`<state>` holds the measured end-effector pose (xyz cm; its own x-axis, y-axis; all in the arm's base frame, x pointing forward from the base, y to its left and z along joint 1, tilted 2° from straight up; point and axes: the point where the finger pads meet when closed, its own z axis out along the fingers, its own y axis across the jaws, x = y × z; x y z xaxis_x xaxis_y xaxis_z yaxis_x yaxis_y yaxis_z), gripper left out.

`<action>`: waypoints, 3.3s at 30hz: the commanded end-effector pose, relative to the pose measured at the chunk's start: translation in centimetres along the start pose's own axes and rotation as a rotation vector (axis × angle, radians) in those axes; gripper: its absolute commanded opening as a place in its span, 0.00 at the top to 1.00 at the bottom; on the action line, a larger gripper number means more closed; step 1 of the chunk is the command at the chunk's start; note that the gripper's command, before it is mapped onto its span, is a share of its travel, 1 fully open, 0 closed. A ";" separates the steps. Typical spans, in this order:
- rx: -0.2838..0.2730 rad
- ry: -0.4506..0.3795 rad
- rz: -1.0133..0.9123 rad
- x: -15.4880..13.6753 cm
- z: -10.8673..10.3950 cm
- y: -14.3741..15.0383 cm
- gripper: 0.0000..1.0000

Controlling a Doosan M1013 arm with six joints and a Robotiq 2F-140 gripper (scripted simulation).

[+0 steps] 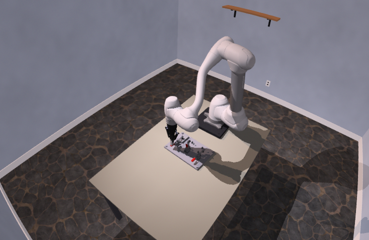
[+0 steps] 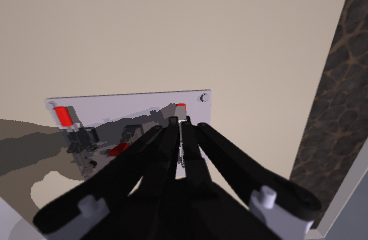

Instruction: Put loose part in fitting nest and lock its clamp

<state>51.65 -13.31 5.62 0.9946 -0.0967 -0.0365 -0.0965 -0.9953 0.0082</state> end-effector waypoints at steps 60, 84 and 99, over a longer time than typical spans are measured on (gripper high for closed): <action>0.004 0.003 0.006 0.0 0.8 -0.1 0.90; 0.004 0.003 0.006 0.0 1.1 -0.1 0.90; 0.004 0.003 0.006 0.0 1.1 -0.1 0.90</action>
<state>51.71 -13.32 4.74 0.9947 -0.0965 -0.0343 -0.0962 -0.9953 0.0084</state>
